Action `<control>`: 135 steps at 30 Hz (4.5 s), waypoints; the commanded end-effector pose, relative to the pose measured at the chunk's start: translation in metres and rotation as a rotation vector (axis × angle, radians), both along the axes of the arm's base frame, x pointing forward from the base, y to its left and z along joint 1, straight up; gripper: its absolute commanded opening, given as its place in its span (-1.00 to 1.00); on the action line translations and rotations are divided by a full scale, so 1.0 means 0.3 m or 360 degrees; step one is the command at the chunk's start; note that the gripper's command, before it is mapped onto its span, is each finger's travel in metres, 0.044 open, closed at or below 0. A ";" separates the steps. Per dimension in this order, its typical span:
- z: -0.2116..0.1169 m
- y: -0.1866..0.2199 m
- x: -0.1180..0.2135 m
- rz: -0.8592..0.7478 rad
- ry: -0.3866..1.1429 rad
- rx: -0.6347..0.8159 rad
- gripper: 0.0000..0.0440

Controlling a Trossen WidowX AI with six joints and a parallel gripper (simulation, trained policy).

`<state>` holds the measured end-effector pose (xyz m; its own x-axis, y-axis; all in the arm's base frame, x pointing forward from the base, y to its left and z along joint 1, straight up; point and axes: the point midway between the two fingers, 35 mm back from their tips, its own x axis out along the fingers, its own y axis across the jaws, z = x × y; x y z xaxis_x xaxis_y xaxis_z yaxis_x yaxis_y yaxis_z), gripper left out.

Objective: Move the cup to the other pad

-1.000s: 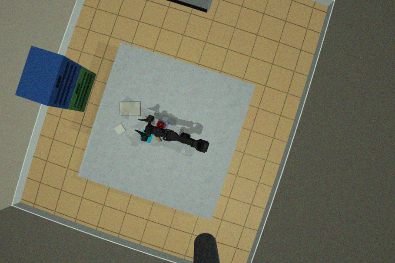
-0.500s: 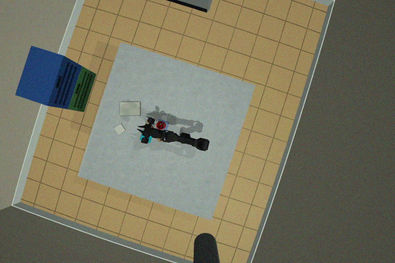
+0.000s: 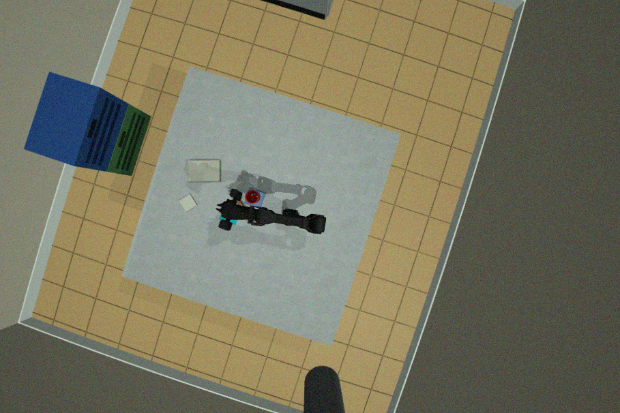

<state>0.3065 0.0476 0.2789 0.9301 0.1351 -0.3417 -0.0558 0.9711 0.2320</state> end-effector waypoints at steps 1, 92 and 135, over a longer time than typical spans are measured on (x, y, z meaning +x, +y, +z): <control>0.000 0.012 -0.001 -0.0004 0.0066 0.0034 -0.68; -0.465 -0.121 -0.197 -0.0066 0.1985 -0.0430 -0.31; -0.690 -0.181 -0.162 0.0549 0.1951 -0.0769 -0.99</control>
